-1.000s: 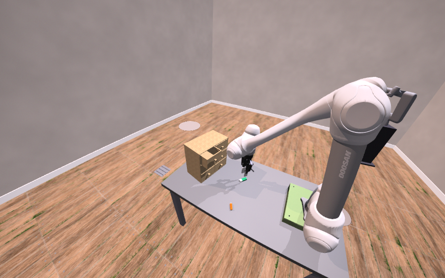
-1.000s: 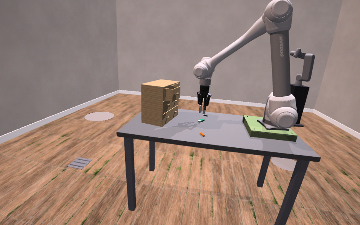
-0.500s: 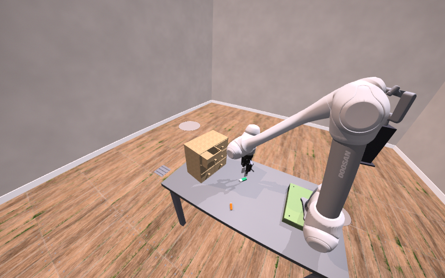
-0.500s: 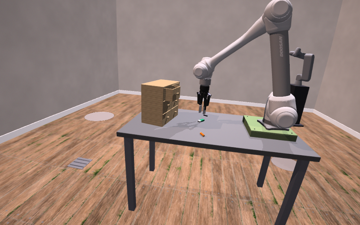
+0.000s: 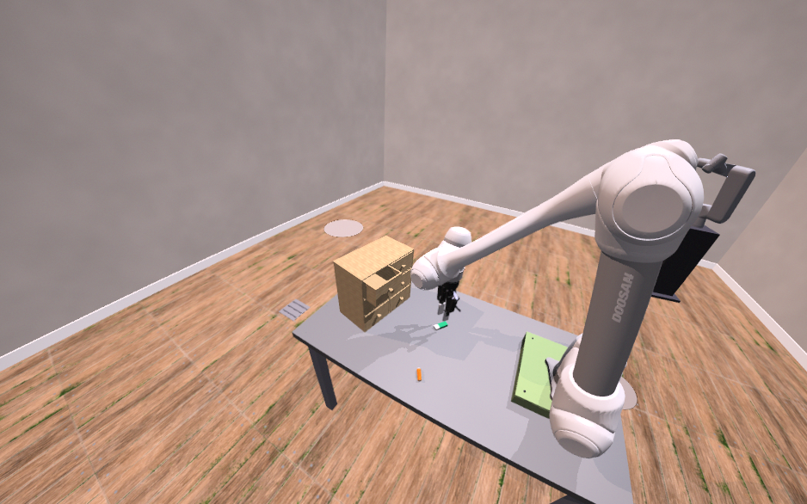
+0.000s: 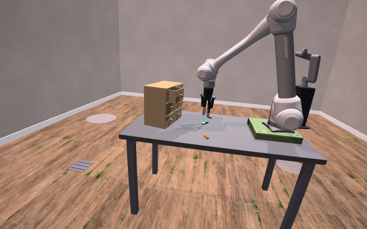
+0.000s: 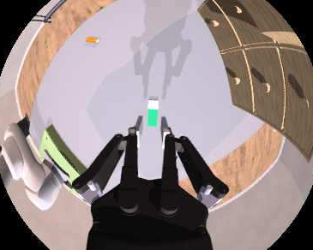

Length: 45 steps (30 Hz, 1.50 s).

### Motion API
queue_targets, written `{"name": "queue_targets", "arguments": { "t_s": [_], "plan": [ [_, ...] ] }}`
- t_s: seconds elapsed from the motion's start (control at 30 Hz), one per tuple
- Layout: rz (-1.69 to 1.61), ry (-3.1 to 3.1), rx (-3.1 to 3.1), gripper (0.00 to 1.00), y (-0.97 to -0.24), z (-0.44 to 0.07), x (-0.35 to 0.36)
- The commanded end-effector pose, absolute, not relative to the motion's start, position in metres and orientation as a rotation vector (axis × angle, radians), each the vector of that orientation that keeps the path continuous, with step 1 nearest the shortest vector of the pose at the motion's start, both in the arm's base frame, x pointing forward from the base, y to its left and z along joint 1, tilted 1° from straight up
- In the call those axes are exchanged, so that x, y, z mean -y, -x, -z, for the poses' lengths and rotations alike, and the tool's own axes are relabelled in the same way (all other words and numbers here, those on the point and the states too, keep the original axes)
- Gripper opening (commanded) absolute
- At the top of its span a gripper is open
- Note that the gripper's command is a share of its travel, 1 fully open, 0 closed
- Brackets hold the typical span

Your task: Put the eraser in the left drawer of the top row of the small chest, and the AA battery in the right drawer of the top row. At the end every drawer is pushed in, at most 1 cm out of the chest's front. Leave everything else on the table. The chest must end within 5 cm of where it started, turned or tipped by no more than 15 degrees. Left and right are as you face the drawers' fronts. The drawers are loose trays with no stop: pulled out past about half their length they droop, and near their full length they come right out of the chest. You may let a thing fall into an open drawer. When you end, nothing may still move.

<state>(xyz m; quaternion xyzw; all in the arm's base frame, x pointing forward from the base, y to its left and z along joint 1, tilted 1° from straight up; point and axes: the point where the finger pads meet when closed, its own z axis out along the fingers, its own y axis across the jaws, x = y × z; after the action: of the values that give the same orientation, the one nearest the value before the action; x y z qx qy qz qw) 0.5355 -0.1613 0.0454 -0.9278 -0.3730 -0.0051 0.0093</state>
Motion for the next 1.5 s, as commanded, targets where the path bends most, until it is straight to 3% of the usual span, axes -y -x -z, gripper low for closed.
{"name": "queue_targets", "arguments": {
  "t_s": [0.0,0.7,1.47],
  "plan": [
    [0.016,2.897,1.165,0.23,-0.536,-0.043,0.161],
    [0.016,2.897,1.165,0.23,-0.536,-0.001,0.161],
    [0.016,2.897,1.165,0.23,-0.536,0.001,0.161]
  ]
}}
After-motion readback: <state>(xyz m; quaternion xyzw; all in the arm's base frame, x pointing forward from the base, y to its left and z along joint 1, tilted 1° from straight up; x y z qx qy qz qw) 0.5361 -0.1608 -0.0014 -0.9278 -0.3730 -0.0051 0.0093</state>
